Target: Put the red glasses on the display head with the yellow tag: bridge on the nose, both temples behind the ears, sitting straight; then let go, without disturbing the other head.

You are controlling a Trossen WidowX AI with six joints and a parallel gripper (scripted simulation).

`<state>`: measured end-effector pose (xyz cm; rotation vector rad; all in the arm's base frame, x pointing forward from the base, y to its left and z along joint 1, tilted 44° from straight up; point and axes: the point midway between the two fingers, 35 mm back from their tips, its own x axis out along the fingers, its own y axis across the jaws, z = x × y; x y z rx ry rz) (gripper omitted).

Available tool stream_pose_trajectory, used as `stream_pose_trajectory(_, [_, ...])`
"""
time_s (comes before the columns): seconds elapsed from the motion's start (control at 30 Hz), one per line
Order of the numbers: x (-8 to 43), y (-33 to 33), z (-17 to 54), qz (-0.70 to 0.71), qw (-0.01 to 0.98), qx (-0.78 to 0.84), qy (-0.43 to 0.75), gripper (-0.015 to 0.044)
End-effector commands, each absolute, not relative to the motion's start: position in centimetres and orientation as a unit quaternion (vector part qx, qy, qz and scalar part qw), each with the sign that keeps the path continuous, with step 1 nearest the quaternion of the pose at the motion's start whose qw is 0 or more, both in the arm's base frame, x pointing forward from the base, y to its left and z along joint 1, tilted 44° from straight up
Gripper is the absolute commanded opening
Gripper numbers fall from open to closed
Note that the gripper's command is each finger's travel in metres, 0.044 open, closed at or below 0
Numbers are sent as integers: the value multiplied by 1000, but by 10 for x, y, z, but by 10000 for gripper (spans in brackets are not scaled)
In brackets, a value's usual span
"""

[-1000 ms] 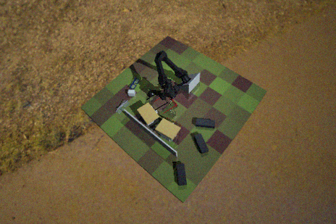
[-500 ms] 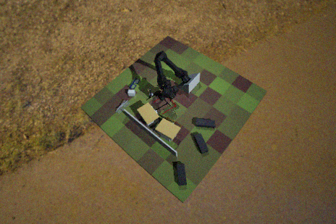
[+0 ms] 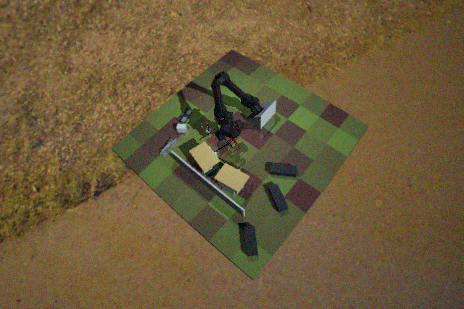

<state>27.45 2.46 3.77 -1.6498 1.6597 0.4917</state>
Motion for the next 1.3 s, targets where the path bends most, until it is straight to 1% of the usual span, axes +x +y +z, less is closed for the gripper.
stream_pose_trajectory(0.0, [282,24,39,192,363,-644,646,0])
stream_pose_trajectory(1.27, [339,17,52,190,364,-644,645,0])
